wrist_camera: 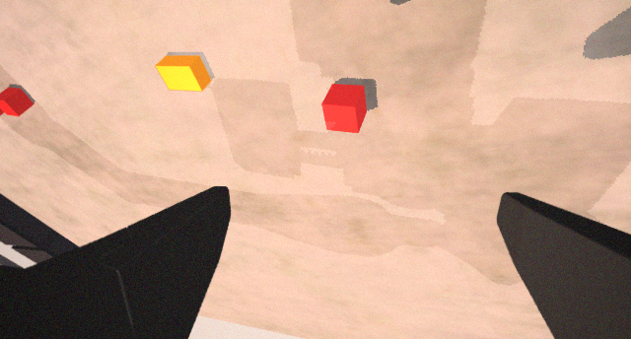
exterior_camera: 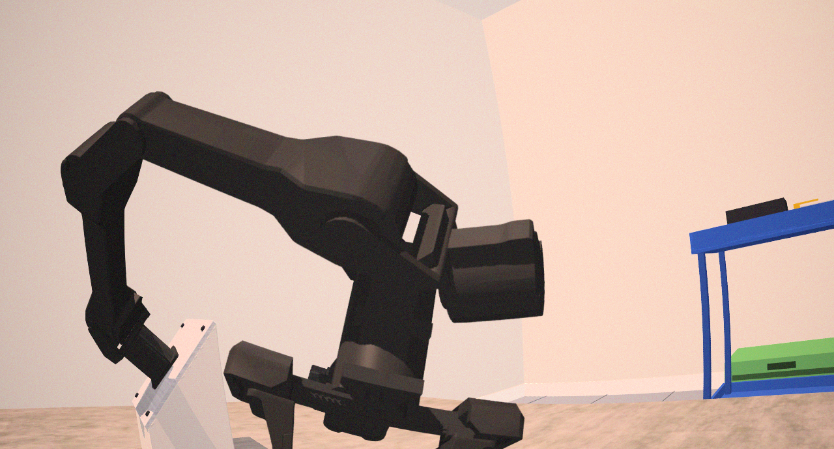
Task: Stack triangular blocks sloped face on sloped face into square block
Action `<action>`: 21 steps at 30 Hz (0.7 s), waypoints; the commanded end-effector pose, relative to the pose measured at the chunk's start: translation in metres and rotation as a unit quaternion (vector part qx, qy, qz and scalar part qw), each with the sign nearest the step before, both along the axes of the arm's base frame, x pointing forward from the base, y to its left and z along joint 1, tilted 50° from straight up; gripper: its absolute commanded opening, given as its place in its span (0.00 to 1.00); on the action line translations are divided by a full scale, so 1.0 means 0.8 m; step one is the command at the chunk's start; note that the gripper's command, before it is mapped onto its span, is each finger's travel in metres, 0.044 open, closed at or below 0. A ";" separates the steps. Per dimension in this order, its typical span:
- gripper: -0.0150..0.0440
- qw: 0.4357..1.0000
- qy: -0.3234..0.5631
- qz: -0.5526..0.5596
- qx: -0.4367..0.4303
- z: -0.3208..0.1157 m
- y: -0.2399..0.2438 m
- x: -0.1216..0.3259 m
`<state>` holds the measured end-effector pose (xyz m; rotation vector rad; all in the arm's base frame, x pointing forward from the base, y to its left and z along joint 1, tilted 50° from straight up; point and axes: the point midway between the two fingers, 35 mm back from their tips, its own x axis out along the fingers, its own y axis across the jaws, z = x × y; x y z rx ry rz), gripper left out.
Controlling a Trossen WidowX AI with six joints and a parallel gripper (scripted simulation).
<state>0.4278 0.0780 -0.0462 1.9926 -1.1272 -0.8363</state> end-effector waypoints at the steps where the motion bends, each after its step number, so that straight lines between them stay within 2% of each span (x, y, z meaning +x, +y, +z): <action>1: 0.98 1.000 -0.006 -0.002 0.004 0.000 0.000 -0.001; 6: 1.00 0.977 -0.171 -0.053 0.112 0.004 0.003 -0.021; 11: 1.00 0.900 -0.353 -0.125 0.223 0.008 0.004 -0.046; 16: 1.00 0.773 -0.516 -0.202 0.309 0.012 0.005 -0.073; 21: 1.00 0.604 -0.653 -0.277 0.363 0.015 0.005 -0.102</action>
